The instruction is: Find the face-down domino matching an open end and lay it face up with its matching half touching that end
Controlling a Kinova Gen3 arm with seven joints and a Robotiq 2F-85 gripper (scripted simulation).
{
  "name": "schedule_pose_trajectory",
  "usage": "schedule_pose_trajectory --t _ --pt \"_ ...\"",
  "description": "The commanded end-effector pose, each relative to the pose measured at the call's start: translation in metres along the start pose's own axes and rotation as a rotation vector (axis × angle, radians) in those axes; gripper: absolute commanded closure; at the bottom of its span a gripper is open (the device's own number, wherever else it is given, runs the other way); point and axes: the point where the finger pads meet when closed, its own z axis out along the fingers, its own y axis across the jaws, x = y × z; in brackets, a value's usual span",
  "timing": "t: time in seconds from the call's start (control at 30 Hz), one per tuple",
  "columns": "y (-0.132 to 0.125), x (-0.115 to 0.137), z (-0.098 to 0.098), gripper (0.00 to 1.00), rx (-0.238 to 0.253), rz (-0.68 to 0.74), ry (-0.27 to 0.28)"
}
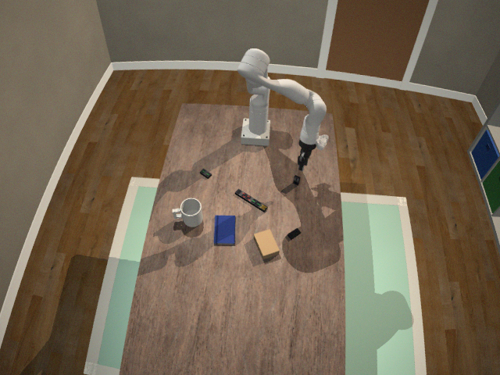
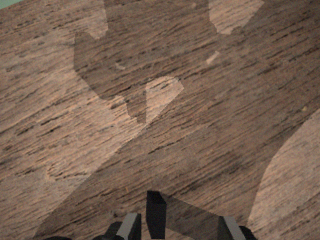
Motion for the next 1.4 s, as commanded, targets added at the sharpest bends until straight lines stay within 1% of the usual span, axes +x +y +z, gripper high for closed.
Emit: schedule_pose_trajectory --t 0.0,0.87,1.37 --pt "0.0 0.0005 -0.0007 0.52 0.015 -0.017 -0.009" --pt "0.0006 0.0018 0.0002 0.52 0.092 -0.124 -0.082" --pt "0.001 0.0024 0.0012 0.52 0.121 -0.171 -0.115"
